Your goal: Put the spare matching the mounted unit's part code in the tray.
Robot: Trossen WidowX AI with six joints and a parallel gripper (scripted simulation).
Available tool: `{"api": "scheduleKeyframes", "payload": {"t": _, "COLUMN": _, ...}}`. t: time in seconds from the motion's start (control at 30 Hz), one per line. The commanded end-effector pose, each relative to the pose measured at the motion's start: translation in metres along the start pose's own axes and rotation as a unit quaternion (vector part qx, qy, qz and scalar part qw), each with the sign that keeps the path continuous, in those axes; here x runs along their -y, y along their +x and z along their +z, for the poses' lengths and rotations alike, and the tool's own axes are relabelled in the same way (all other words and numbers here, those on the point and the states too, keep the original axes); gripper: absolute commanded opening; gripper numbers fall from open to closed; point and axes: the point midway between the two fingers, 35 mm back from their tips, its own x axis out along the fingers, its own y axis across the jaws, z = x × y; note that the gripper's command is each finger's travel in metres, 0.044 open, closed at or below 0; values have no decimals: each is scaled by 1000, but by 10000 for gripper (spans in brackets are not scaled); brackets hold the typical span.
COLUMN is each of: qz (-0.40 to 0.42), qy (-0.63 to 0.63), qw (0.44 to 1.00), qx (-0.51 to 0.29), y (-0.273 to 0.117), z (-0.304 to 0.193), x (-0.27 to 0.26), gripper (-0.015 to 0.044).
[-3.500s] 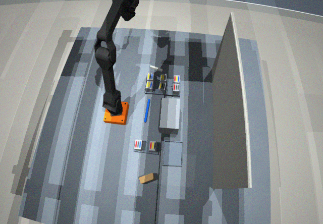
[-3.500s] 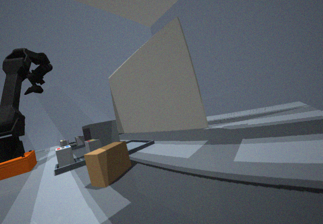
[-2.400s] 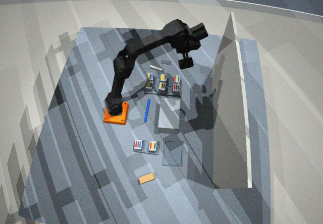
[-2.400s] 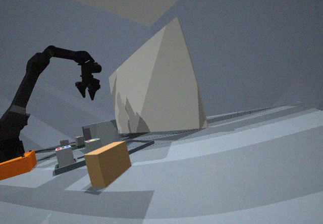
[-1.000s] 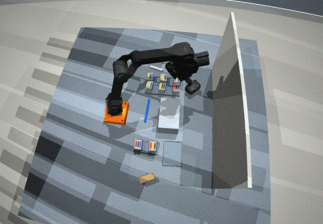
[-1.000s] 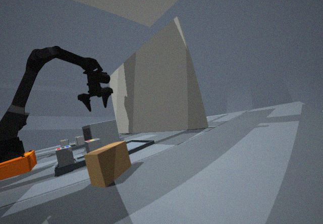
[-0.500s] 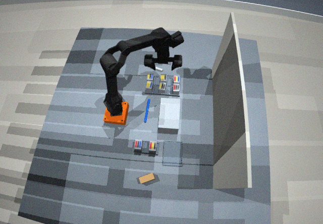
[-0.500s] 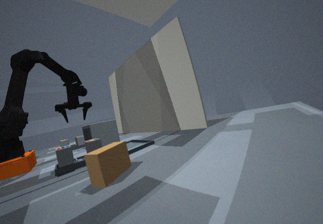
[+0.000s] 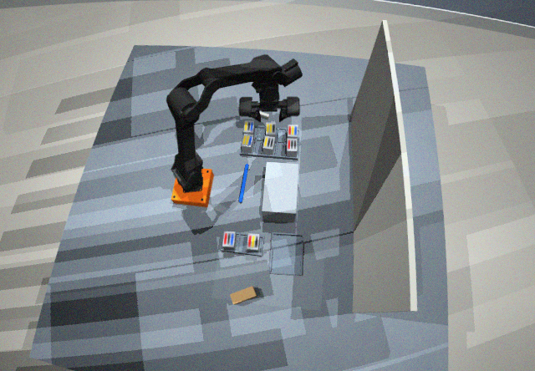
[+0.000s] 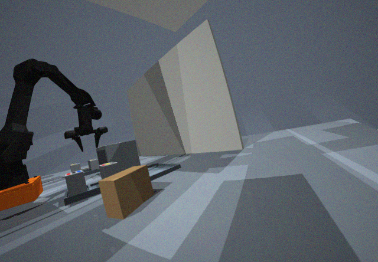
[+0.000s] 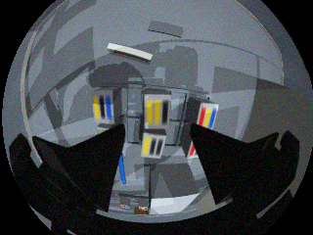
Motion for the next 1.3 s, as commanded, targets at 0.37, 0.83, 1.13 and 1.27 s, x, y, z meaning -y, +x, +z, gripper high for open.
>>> {"api": "scheduleKeyframes", "payload": {"t": 0.37, "qz": 2, "qy": 2, "qw": 1000, "qx": 1, "y": 23, "z": 2, "x": 1, "gripper": 300}}
{"api": "scheduleKeyframes", "payload": {"t": 0.83, "qz": 2, "qy": 2, "qw": 1000, "qx": 1, "y": 46, "z": 2, "x": 2, "gripper": 300}}
{"api": "scheduleKeyframes", "payload": {"t": 1.13, "qz": 2, "qy": 2, "qw": 1000, "qx": 1, "y": 61, "z": 1, "x": 2, "gripper": 300}}
{"api": "scheduleKeyframes", "payload": {"t": 1.27, "qz": 2, "qy": 2, "qw": 1000, "qx": 1, "y": 68, "z": 1, "x": 1, "gripper": 300}}
